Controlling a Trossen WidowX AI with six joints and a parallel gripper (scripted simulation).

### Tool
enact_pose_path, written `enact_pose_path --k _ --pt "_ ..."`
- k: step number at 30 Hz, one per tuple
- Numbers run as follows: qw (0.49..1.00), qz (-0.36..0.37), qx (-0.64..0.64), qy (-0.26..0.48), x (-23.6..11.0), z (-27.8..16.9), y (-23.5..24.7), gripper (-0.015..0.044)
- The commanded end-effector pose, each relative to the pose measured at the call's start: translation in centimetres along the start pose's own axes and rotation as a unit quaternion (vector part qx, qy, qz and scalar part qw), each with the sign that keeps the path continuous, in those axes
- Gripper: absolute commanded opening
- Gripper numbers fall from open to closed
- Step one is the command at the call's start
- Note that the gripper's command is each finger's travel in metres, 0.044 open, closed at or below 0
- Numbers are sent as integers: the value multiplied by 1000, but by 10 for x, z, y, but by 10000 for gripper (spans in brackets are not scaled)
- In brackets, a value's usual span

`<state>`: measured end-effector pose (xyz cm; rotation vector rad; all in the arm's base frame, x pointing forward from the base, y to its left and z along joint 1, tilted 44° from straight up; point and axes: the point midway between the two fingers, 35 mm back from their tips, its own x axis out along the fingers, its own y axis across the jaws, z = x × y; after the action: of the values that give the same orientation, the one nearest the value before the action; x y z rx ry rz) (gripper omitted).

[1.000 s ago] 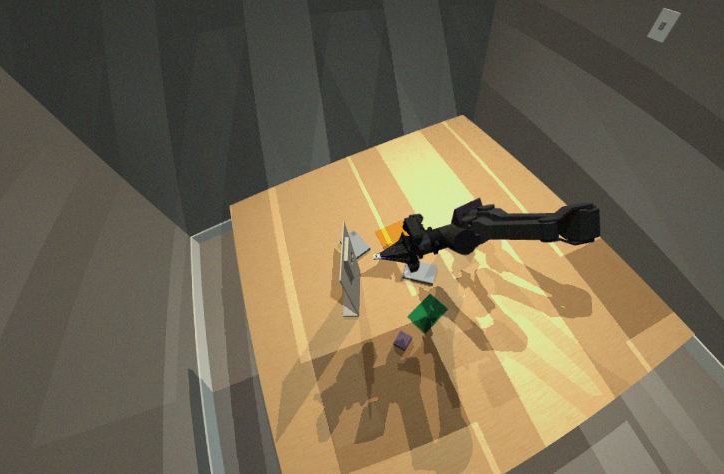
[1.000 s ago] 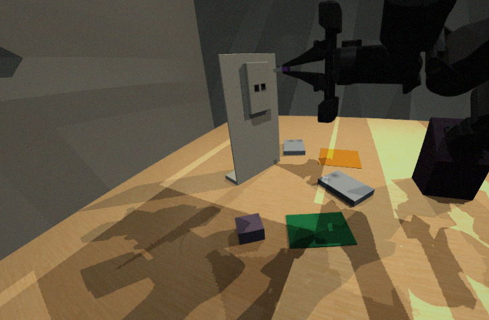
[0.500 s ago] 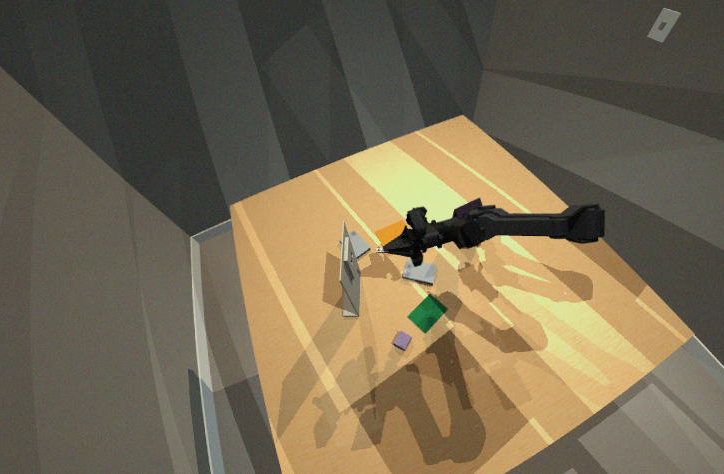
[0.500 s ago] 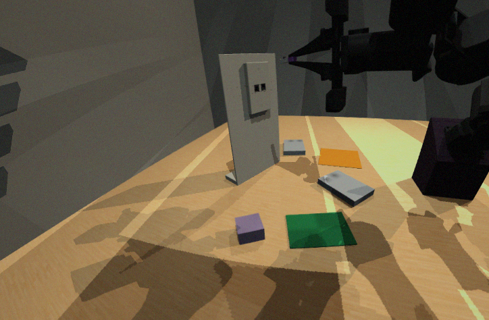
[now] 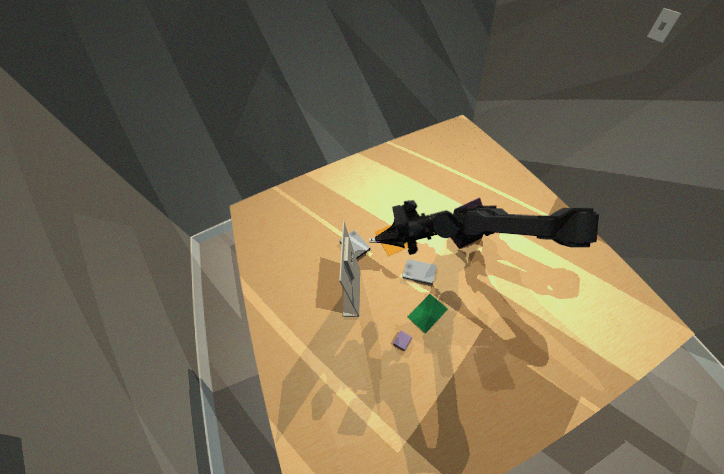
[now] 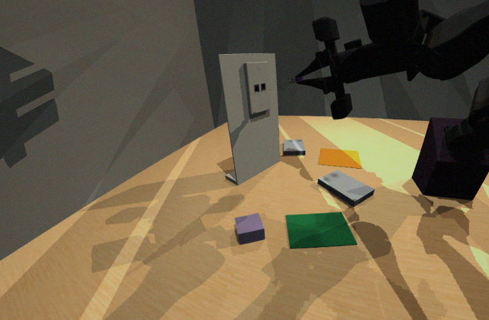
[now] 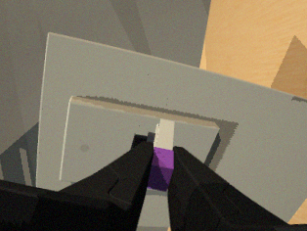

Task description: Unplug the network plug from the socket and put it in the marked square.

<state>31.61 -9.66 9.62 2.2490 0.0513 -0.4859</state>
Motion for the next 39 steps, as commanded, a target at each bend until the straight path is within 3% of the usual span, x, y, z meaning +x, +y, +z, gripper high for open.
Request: enact_pose_path --k 1,20,39 --pt "999 -35 -9 -17 5 16 -12 0" --pt "982 -178 -4 -69 9 77 -67 0" --pt "950 -301 35 -71 -6 118 -121 0"
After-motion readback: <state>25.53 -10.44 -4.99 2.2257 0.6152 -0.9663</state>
